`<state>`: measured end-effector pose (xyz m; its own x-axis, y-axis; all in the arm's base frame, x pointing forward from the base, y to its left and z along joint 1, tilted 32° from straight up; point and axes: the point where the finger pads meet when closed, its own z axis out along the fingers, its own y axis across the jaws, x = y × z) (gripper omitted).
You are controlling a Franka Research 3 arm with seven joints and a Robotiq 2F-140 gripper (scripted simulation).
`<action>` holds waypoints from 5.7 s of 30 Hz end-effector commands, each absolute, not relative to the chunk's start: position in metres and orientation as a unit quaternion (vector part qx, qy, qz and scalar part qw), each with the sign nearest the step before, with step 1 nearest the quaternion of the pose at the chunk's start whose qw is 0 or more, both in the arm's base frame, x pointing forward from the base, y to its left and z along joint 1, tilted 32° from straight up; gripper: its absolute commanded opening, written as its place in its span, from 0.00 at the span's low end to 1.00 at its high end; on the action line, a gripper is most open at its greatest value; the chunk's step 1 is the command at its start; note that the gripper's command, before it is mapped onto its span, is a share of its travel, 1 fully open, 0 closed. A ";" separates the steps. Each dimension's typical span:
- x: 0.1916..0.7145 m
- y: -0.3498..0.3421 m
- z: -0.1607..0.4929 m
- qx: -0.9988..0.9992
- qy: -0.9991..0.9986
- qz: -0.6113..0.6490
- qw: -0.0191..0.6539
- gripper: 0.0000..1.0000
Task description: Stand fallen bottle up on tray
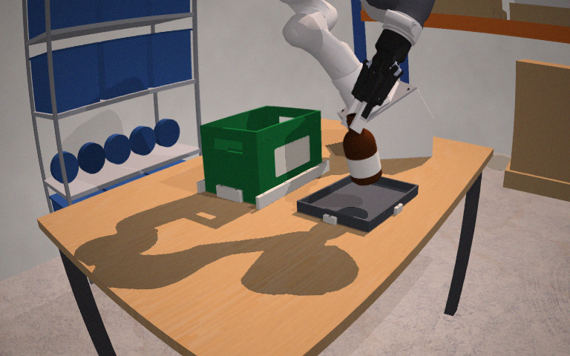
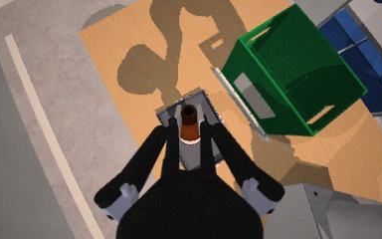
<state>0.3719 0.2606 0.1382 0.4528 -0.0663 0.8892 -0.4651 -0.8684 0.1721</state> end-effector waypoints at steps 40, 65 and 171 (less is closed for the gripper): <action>0.370 0.264 0.140 0.798 -0.157 0.546 0.200 0.00; 0.370 0.264 0.140 0.798 -0.157 0.547 0.200 0.00; 0.368 0.264 0.135 0.717 -0.129 0.649 0.220 0.00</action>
<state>0.3690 0.2629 0.1319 0.1572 0.1047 0.9820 -0.4671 -0.8682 0.1673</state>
